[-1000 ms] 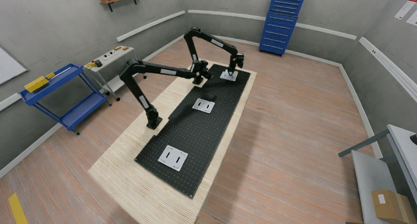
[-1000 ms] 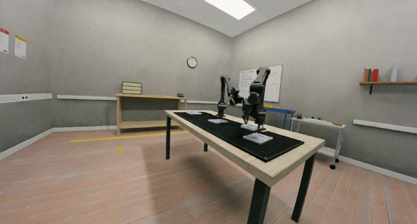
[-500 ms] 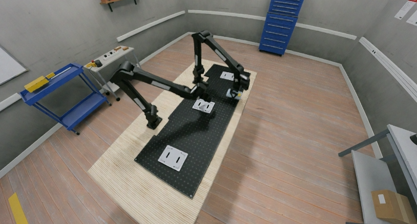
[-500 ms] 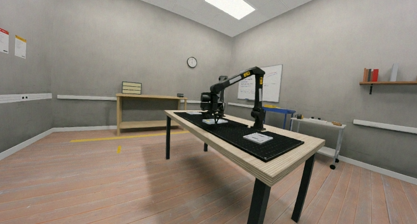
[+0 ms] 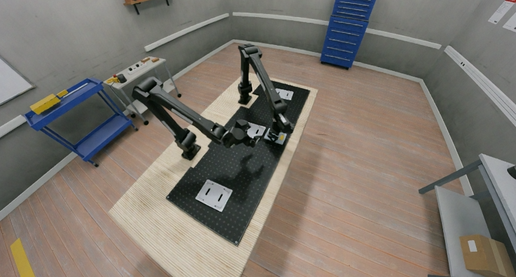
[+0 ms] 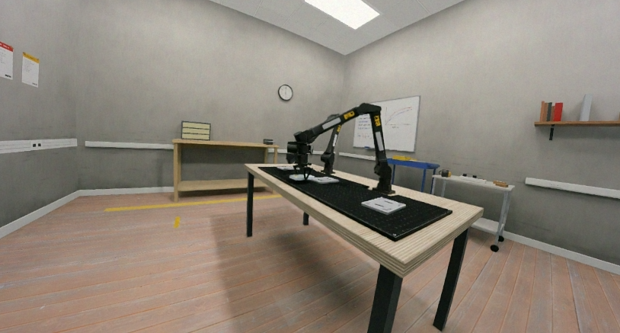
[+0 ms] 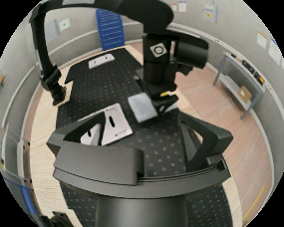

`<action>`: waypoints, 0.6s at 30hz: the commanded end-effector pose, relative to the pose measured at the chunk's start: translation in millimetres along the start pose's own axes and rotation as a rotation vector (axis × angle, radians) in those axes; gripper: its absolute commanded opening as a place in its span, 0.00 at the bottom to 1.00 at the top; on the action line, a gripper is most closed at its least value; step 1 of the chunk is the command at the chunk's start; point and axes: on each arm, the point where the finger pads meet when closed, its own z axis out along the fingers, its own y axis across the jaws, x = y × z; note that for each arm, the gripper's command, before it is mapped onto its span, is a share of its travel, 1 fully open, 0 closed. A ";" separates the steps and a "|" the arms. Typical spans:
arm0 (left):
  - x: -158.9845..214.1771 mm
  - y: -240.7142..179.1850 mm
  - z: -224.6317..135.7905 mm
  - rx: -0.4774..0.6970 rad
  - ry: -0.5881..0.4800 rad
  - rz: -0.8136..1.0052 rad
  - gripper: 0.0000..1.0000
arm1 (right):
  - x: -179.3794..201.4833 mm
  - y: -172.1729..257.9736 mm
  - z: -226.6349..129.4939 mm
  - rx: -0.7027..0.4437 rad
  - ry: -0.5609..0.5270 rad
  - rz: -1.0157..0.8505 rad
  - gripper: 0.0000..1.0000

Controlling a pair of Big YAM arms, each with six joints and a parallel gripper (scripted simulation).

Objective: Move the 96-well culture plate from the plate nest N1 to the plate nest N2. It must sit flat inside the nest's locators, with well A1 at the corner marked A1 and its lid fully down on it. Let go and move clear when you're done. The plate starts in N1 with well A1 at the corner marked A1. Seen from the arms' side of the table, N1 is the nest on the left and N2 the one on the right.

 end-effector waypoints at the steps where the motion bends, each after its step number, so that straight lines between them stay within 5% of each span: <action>1: -29.4 -10.8 -18.1 0.028 -0.044 -0.062 0.83 | -10.9 -14.3 -18.6 0.040 -0.046 -0.045 1.00; 7: -27.8 -13.4 -15.1 0.026 -0.039 -0.046 0.83 | -8.7 -30.6 -46.9 0.081 -0.083 -0.051 1.00; 18: -35.8 -10.8 -13.3 0.023 -0.035 -0.056 0.83 | -14.3 -34.4 -46.1 0.076 -0.090 -0.059 1.00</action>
